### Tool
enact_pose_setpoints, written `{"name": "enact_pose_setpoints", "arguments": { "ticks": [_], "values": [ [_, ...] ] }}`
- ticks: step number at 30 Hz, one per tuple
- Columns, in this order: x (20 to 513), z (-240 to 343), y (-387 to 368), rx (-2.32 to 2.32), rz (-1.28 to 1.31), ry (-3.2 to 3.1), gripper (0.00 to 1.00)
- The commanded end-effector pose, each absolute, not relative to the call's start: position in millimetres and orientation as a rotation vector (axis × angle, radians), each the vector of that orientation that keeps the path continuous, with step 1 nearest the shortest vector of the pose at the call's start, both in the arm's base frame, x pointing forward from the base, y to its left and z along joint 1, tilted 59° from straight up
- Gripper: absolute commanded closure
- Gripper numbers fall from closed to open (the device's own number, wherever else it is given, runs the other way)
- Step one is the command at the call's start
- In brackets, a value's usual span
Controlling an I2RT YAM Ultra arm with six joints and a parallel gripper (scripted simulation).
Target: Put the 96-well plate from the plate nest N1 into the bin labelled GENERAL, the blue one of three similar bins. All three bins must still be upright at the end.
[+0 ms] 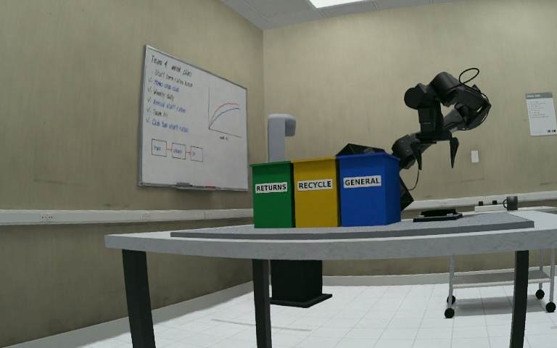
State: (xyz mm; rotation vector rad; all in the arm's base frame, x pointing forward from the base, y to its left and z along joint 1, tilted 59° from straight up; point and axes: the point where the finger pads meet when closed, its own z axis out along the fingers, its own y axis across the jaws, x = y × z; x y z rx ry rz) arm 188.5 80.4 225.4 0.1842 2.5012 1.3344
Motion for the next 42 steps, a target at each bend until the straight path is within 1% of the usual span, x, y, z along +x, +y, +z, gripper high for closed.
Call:
{"name": "enact_pose_setpoints", "arguments": {
  "ticks": [1, 11, 42],
  "values": [
    [190.8, 231.9, 77.0, 0.192, 1.349, 2.485, 0.0],
    [186.9, 219.2, 93.7, 0.178, 1.35, 2.497, 0.0],
    [201.1, 194.8, 127.9, 0.18, 1.339, 2.5, 0.0]
  ]
}}
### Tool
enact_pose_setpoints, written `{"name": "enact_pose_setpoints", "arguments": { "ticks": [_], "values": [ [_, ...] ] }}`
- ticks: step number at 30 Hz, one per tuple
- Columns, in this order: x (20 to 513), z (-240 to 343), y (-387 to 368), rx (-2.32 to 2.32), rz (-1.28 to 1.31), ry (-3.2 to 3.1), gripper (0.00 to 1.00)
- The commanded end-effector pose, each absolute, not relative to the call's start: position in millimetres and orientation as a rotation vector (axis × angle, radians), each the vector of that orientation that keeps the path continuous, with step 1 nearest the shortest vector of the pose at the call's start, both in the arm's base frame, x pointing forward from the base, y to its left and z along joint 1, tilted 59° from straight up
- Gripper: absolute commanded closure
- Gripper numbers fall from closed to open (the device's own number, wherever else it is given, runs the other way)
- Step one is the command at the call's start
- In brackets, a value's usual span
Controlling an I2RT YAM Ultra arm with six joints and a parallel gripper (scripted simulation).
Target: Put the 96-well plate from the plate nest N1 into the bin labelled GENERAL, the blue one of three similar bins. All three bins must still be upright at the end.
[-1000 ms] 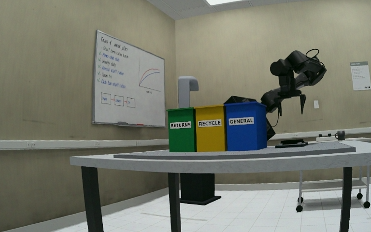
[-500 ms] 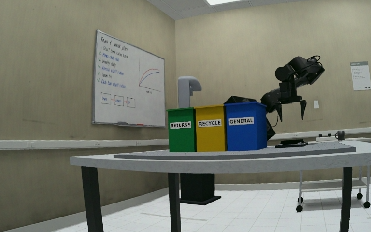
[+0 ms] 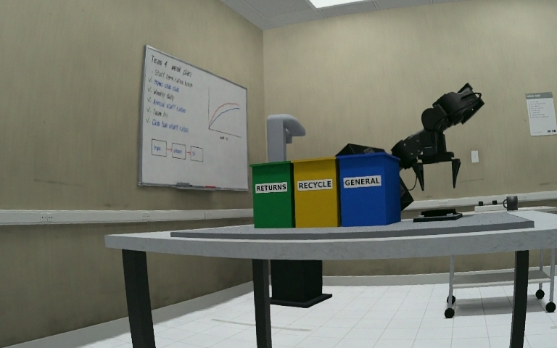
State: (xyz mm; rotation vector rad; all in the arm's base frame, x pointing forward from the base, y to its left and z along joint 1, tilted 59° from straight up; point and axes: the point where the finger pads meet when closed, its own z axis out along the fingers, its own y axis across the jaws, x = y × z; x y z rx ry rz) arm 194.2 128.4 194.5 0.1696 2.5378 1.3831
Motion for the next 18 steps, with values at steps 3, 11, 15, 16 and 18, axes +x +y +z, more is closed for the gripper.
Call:
{"name": "enact_pose_setpoints", "arguments": {
  "ticks": [3, 11, 15, 16, 18],
  "values": [
    [202.7, 192.3, 131.8, 0.181, 1.34, 2.499, 0.0],
    [207.0, 185.7, 142.3, 0.181, 1.341, 2.498, 0.0],
    [208.5, 183.2, 146.3, 0.181, 1.341, 2.497, 0.0],
    [208.5, 183.2, 146.3, 0.181, 1.341, 2.497, 0.0],
    [209.6, 181.6, 148.8, 0.181, 1.342, 2.497, 0.0]
  ]
}}
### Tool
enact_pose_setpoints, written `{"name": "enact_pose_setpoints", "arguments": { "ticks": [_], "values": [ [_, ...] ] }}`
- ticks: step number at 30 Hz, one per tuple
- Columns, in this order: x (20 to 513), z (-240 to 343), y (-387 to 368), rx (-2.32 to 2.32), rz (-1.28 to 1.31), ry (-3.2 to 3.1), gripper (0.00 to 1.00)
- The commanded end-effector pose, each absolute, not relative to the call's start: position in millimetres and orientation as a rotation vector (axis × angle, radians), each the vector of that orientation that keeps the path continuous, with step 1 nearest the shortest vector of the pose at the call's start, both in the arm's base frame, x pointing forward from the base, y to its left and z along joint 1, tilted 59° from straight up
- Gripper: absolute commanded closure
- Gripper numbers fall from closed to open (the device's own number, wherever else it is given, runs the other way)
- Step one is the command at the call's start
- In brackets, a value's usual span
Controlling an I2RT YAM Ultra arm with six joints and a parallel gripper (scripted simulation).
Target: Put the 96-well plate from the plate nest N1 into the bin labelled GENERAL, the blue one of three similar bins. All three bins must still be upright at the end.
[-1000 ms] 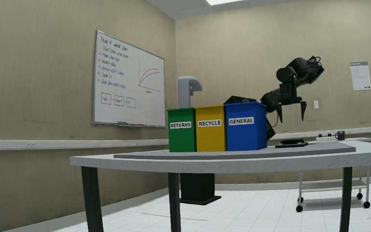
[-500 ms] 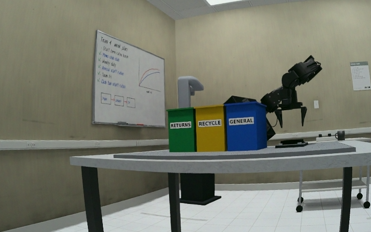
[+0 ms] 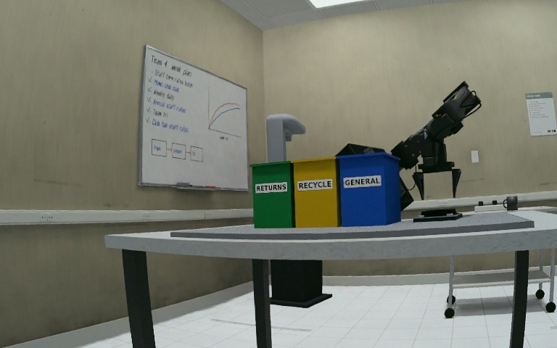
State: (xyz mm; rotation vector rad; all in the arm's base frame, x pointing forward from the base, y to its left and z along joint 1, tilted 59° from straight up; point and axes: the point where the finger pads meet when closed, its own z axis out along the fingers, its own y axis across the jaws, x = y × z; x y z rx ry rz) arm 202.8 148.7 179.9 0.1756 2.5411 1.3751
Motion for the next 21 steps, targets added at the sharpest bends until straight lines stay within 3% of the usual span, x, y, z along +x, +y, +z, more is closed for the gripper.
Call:
{"name": "enact_pose_setpoints", "arguments": {
  "ticks": [1, 21],
  "values": [
    [210.1, 180.8, 150.1, 0.181, 1.342, 2.496, 0.0],
    [221.0, 157.6, 174.1, 0.207, 1.344, 2.527, 0.0]
  ]
}}
